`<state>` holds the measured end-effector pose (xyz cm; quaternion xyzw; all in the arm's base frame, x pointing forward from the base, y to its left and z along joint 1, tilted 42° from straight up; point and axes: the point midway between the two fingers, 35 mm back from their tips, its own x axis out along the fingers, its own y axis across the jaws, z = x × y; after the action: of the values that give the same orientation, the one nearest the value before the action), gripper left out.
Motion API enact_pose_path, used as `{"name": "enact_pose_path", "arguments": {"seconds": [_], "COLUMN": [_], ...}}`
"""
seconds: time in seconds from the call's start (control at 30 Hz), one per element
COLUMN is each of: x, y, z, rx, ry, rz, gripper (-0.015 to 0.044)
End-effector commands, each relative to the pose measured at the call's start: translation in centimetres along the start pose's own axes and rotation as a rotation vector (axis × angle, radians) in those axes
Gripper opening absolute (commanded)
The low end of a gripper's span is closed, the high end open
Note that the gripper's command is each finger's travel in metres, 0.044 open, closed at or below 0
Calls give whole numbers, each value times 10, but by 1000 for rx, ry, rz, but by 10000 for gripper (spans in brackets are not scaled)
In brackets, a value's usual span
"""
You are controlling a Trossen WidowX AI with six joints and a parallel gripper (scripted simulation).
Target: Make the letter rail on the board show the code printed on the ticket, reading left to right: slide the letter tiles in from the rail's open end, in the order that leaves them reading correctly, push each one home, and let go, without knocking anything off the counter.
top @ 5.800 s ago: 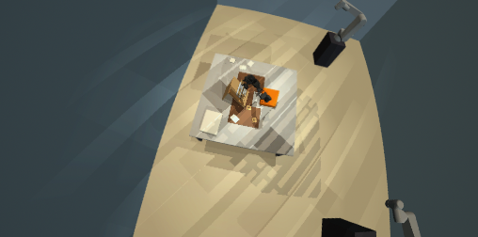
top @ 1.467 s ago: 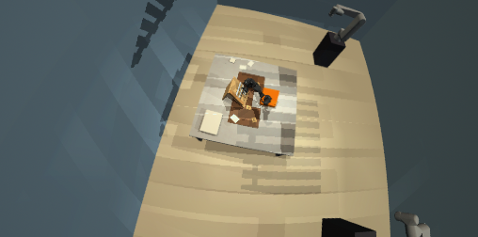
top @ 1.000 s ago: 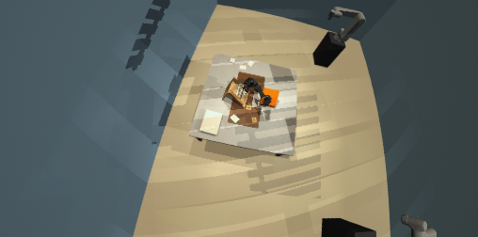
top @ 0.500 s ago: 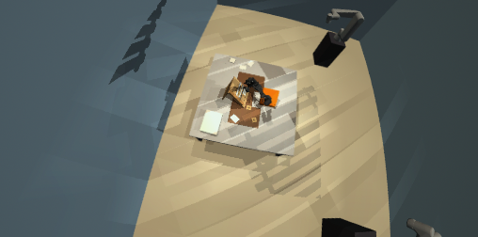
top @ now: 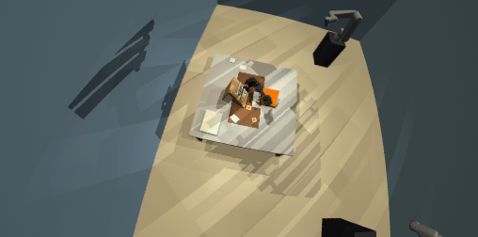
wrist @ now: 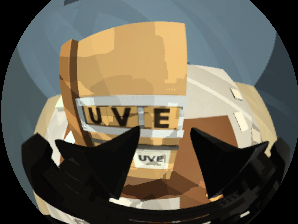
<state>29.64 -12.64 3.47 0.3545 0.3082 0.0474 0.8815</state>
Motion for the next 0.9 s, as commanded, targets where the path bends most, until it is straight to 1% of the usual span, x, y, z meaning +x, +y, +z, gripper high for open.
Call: {"name": "enact_pose_path", "arguments": {"seconds": [0.0, 0.2, 0.57, 0.87], "x": [-3, -5, -3, -3], "y": [2, 3, 1, 1], "z": [1, 1, 0, 0], "rx": [-8, -8, 1, 1], "ry": [-2, -1, 0, 0], "rz": [4, 4, 0, 0], "gripper": [295, 295, 6, 0]}}
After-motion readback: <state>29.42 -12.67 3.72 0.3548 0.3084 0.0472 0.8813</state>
